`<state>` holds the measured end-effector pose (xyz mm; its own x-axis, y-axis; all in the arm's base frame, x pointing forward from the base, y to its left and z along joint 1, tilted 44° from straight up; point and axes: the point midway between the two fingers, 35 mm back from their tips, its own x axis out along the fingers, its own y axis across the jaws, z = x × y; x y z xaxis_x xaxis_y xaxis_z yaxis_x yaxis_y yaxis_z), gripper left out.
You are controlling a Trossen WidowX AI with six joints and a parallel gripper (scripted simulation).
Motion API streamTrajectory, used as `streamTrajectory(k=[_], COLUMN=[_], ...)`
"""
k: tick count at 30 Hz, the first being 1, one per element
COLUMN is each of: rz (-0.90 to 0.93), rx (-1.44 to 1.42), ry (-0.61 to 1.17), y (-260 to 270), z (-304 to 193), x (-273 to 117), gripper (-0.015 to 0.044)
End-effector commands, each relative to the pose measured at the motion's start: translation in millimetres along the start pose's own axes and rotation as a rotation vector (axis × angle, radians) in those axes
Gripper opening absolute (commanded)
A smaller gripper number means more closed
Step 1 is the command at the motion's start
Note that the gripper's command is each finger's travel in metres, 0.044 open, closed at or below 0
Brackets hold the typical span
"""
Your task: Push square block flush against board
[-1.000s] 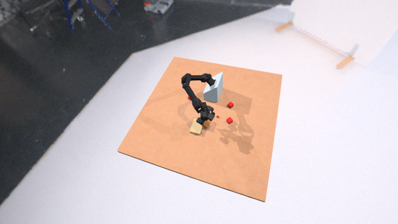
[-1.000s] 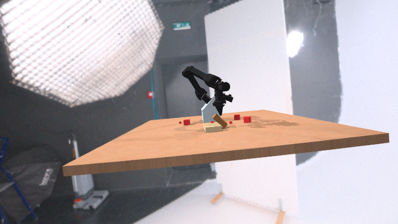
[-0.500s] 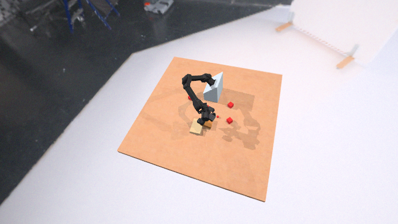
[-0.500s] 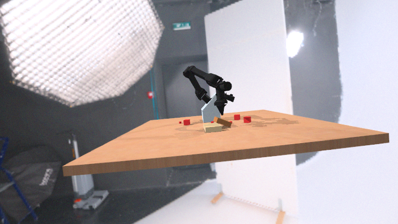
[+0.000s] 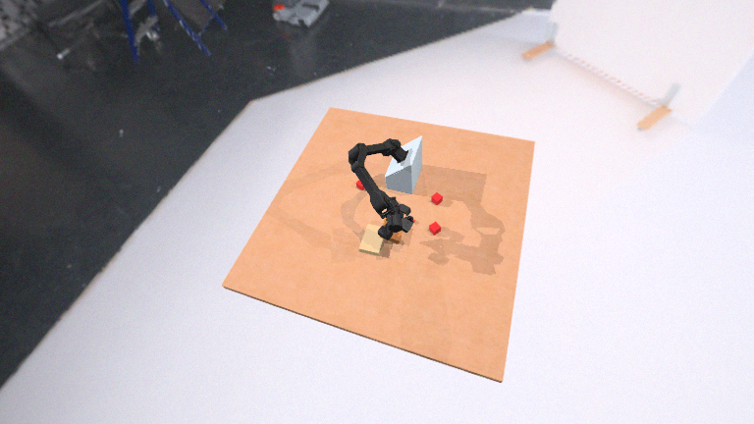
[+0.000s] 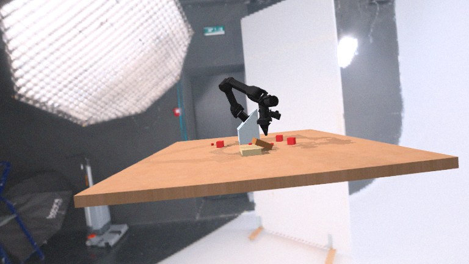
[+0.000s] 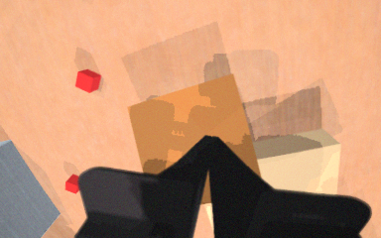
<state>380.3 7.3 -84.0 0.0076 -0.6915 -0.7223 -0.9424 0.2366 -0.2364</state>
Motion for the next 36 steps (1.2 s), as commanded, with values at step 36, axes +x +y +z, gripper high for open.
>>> streamTrajectory(k=[36], rz=[0.004], rx=[-0.002], ry=[-0.002], y=[0], z=[7], x=[-49], gripper=[0.0000])
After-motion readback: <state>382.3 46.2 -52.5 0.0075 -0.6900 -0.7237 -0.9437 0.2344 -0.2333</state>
